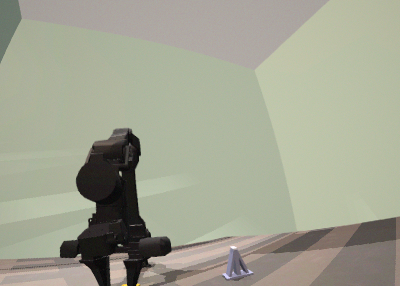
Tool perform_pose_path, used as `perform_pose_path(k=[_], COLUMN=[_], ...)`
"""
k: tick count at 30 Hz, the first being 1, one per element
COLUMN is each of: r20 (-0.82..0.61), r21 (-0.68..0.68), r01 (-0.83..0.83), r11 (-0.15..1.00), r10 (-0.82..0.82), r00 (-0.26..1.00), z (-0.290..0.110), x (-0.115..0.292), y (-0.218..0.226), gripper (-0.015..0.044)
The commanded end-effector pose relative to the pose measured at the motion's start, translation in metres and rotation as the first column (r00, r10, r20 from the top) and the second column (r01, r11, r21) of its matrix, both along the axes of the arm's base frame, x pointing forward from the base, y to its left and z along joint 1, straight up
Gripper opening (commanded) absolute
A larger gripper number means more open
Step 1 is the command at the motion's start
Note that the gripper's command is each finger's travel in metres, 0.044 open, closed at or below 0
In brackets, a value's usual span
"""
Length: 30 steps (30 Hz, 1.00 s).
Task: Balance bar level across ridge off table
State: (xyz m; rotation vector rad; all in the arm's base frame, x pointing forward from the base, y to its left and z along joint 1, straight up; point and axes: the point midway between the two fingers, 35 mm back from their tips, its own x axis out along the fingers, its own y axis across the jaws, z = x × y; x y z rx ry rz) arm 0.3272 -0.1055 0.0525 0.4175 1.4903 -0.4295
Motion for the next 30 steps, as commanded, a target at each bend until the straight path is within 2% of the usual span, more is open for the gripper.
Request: perform_pose_path(k=[1, 6, 10, 30], r20=[0.000, 0.000, 0.000, 0.000], r21=[0.000, 0.000, 0.001, 0.004], r01=[0.000, 0.000, 0.000, 0.003], r11=[1.000, 1.000, 1.000, 1.000], r10=[0.000, 0.000, 0.000, -0.003], r00=[1.000, 1.000, 1.000, 1.000], z=[0.000, 0.000, 0.006, 0.057], x=[0.000, 0.000, 0.001, 0.003], y=[0.000, 0.000, 0.000, -0.001], gripper=[0.0138, 0.0104, 0.0000, 0.0000])
